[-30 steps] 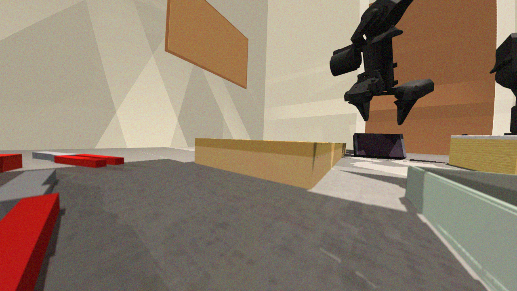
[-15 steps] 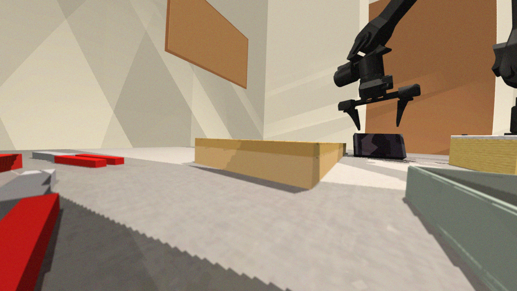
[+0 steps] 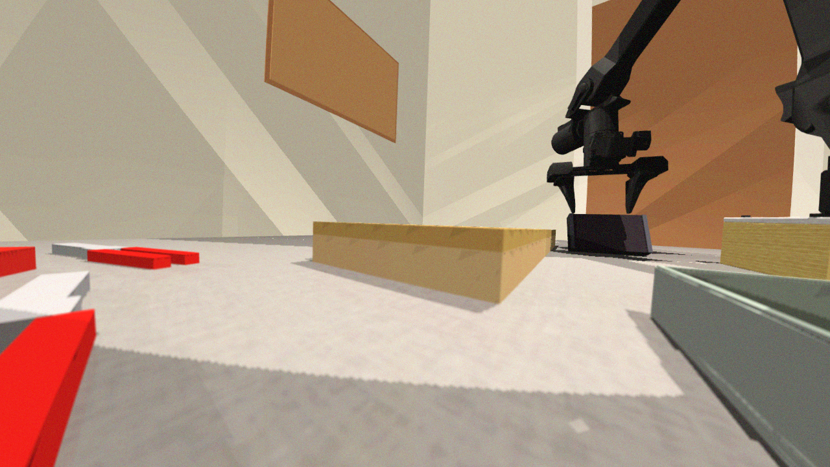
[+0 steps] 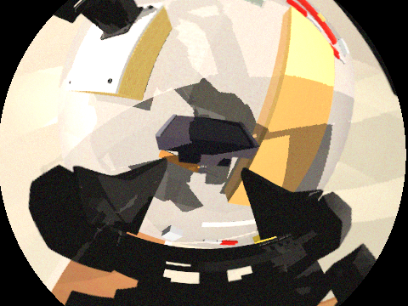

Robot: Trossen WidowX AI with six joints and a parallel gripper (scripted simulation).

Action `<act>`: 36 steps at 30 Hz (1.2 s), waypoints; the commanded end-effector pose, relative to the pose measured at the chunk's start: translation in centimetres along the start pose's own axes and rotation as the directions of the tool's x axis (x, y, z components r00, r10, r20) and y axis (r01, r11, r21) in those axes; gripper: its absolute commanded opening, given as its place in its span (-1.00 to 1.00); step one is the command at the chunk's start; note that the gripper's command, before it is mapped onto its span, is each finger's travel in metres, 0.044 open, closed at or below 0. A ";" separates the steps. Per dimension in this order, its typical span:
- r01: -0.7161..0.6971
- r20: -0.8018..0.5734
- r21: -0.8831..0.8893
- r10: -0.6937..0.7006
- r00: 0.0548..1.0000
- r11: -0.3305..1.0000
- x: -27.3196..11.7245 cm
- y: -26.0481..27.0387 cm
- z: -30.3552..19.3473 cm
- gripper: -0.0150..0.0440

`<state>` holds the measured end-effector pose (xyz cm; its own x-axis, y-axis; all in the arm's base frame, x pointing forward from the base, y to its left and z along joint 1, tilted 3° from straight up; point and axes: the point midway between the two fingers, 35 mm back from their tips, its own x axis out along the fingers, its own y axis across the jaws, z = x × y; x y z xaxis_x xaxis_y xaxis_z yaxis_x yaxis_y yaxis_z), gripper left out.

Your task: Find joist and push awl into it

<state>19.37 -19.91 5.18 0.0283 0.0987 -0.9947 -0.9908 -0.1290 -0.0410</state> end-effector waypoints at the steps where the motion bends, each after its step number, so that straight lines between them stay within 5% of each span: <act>1: 0.011 0.021 -0.033 -0.010 1.000 0.999 0.2 -0.1 -0.1 1.00; 36: 0.011 0.021 -0.033 -0.010 1.000 0.999 4.7 -0.1 -0.7 1.00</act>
<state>19.77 -20.38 1.36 0.0421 0.1072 -0.9933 -0.9852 -0.1611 -0.0591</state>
